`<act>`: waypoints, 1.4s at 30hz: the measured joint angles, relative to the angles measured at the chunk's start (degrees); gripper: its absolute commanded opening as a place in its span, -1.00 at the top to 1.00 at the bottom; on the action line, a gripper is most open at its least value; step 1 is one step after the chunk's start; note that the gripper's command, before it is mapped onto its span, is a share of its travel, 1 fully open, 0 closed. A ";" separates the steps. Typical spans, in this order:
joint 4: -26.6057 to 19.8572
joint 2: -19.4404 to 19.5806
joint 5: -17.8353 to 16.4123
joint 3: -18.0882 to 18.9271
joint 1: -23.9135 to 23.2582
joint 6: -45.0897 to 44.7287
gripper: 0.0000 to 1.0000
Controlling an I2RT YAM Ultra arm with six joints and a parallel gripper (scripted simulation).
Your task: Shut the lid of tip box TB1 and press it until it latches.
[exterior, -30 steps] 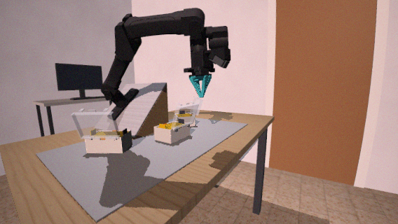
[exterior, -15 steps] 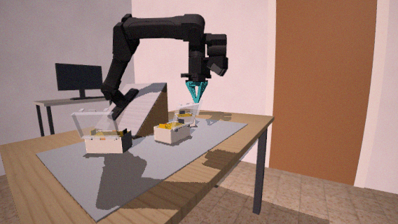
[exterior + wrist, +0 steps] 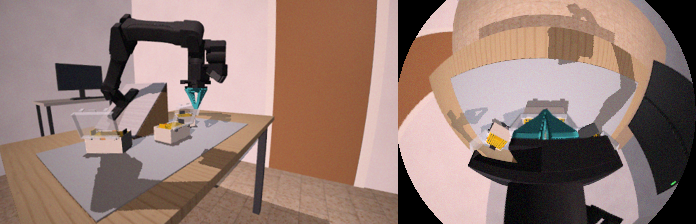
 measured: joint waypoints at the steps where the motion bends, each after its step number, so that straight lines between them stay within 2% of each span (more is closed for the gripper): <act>1: 0.44 -0.02 0.07 -0.44 -0.28 -0.15 1.00; 5: 2.03 -0.04 0.24 -1.99 -0.76 -0.85 1.00; 15: 3.67 -0.07 0.33 -2.12 -0.74 -1.46 1.00; 42: 4.00 -0.07 0.33 -2.12 -0.74 -1.46 1.00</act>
